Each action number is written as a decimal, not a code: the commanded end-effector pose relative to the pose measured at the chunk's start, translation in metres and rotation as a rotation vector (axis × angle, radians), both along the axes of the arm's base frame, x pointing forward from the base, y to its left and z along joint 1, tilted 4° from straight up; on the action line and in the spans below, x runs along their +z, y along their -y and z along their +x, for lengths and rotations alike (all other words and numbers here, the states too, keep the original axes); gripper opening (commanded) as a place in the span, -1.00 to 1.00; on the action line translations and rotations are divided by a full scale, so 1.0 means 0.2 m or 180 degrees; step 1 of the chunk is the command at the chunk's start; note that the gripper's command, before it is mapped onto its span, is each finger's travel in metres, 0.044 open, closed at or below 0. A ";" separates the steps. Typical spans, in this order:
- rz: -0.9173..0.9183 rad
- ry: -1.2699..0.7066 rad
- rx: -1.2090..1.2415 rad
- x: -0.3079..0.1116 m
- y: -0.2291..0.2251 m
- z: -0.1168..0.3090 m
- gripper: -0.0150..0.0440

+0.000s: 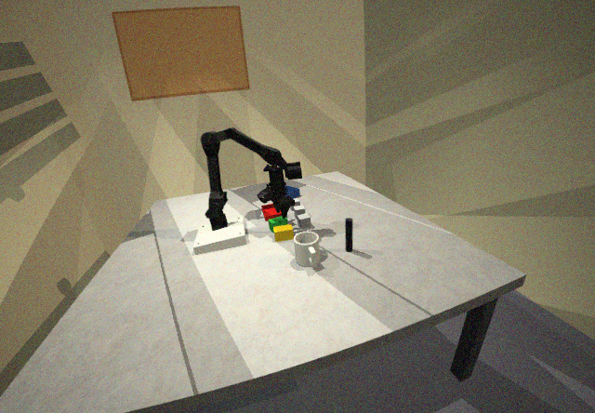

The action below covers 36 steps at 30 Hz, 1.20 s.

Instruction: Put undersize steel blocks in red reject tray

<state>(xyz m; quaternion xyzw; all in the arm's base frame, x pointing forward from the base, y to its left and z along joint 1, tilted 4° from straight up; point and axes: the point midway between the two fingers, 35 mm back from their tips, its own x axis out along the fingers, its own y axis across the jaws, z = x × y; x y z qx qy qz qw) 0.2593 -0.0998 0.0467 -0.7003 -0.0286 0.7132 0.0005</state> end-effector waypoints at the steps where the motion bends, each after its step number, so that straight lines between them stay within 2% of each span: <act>1: -0.0015 -0.0012 -0.0018 -0.03 0.00 0.00 0.53; 36: -0.0014 -0.0013 -0.0018 -0.27 -0.01 -0.02 0.53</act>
